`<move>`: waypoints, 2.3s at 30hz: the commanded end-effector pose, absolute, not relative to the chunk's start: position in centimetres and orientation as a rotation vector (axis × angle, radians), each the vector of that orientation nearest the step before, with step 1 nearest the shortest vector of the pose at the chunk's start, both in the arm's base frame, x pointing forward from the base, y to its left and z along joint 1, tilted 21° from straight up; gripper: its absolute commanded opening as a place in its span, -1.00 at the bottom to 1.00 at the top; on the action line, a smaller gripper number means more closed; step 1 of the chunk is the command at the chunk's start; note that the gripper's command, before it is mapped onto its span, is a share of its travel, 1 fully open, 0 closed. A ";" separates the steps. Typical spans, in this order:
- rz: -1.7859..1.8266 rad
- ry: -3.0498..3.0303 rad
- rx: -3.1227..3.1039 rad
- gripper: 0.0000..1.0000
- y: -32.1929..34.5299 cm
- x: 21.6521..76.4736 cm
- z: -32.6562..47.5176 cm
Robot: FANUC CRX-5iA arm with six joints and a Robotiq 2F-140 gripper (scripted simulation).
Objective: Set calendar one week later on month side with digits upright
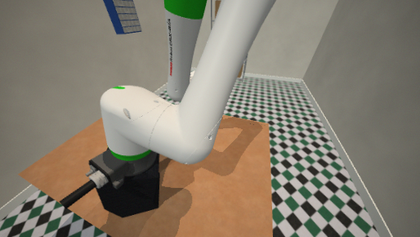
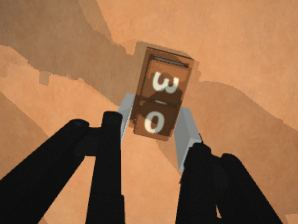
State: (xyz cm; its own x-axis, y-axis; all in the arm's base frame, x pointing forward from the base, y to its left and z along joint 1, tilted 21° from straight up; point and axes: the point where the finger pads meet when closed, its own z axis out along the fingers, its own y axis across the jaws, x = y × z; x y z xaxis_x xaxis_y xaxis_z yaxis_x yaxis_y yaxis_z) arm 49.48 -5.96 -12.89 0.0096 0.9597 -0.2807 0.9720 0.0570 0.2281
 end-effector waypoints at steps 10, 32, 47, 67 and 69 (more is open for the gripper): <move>-0.047 1.984 1.936 -0.42 -6.0 49.5 -12.9; -0.047 1.984 1.936 -0.42 -6.0 49.5 -12.9; -0.047 1.984 1.936 -0.66 -6.0 49.5 -12.9; -0.047 1.984 1.936 -0.66 -6.0 49.5 -12.9; -0.047 1.984 1.936 -0.66 -5.9 49.5 -12.8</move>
